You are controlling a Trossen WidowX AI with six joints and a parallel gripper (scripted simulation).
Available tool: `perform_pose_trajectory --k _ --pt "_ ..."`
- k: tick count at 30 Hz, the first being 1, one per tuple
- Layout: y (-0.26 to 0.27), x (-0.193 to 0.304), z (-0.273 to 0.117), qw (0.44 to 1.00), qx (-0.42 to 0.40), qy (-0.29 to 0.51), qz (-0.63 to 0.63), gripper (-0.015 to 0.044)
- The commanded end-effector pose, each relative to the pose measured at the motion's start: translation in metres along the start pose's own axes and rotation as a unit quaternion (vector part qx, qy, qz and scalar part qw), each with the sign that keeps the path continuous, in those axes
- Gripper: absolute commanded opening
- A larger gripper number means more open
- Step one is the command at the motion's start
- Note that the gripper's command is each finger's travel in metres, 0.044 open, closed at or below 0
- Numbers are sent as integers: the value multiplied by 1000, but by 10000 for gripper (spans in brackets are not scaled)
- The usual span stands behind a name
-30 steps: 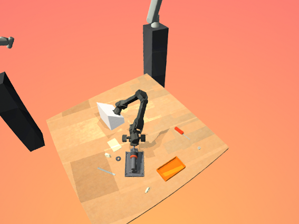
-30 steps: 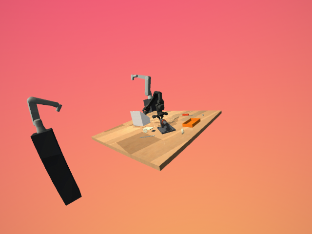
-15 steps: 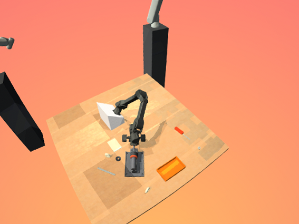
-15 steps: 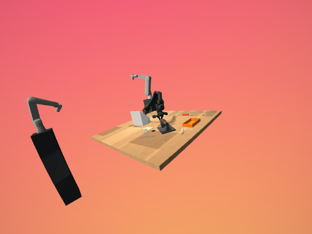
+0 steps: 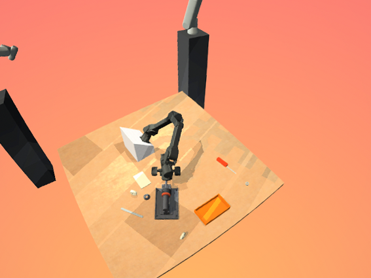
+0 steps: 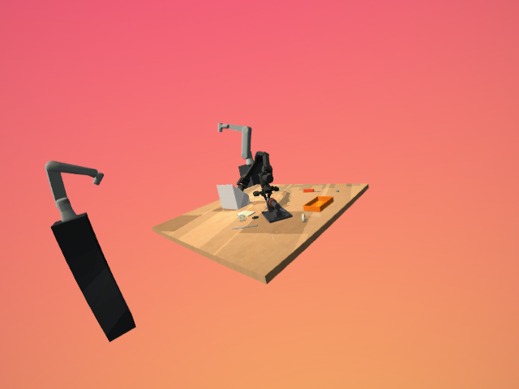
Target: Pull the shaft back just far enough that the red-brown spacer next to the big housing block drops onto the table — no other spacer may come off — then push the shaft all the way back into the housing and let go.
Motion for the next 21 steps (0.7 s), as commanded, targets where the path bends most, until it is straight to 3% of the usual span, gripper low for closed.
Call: perform_pose_trajectory --k 1,21 --pt "0 1 0 1000 -1 2 2 0" --pt "0 4 0 1000 -1 2 2 0"
Point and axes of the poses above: the point midway between the two fingers, 35 mm back from their tips, its own z axis out along the fingers, its own y axis across the jaws, x = y × z, the point moved 6 cm from there along -z, back along the fingers, and after that the axes turned 1 degree about -z, right-handed, at the moved point
